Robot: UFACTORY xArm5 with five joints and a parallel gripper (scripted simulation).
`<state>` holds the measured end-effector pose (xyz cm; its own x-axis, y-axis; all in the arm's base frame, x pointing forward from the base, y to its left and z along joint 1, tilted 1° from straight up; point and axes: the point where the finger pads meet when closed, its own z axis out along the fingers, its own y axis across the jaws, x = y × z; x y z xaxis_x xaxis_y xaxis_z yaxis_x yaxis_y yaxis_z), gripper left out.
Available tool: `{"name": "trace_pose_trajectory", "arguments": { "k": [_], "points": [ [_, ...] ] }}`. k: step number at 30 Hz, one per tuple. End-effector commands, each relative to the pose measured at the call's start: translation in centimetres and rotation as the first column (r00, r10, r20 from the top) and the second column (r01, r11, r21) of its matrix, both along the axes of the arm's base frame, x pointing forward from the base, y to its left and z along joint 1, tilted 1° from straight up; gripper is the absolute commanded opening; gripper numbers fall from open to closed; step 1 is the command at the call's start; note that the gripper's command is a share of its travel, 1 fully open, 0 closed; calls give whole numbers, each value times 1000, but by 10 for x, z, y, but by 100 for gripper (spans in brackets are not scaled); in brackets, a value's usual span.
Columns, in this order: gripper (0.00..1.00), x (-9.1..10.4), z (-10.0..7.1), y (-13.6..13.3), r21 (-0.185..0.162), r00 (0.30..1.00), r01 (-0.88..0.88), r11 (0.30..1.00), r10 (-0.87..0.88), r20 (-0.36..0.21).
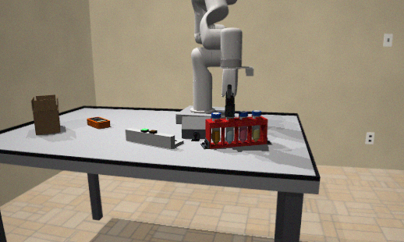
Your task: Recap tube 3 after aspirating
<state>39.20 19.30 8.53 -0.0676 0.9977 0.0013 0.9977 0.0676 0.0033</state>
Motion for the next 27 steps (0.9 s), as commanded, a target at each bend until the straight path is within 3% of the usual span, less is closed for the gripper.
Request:
{"name": "trace_pose_trajectory", "arguments": {
  "k": [1,4,6,9,19,21,22,27],
  "points": [
    [46,2,2,1,11,961,-275,961,275,2],
    [46,2,2,1,10,947,-322,947,322,3],
    [46,2,2,1,10,874,-486,874,486,5],
    [46,2,2,1,8,804,-594,804,594,6],
    [46,2,2,1,3,436,-900,436,900,9],
    [46,2,2,1,3,436,-900,436,900,9],
    [46,2,2,1,3,390,-921,390,921,10],
    [46,1,2,1,3,390,-921,390,921,10]
  ]
}}
